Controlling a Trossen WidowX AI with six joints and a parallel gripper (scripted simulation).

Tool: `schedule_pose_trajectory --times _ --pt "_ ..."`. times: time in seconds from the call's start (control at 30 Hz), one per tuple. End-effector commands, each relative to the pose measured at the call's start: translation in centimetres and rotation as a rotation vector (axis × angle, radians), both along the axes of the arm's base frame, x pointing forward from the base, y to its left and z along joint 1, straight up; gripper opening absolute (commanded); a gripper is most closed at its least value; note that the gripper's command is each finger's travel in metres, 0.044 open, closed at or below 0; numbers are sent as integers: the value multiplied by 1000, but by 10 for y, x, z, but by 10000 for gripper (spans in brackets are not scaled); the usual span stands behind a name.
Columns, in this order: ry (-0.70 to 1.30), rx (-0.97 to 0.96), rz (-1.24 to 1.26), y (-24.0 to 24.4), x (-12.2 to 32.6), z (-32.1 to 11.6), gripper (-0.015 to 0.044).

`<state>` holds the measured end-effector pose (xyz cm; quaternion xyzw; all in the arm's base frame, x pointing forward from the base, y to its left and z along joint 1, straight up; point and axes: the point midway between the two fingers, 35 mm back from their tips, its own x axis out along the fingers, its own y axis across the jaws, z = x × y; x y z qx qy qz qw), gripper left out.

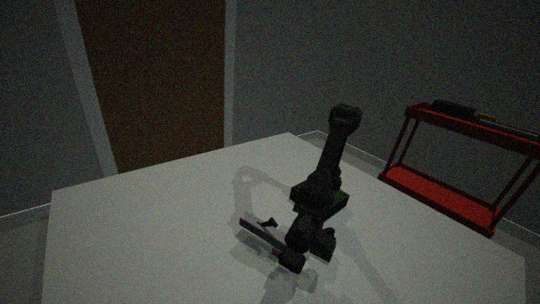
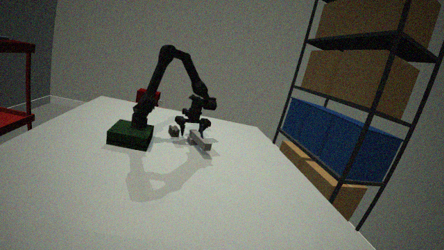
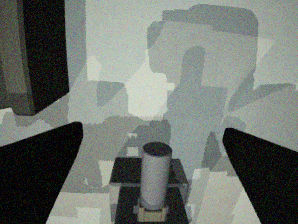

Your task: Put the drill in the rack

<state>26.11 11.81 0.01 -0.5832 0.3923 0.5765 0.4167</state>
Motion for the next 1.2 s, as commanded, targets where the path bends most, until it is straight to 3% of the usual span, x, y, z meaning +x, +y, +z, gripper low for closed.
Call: schedule_pose_trajectory --times 0.0,0.5,0.73,1.17 --pt "4 -4 1 -2 -1 -4 440" --pt "1 0 0 0 0 -1 46" --pt "1 0 0 0 0 -1 0" --pt "5 -3 1 13 -6 -2 0"
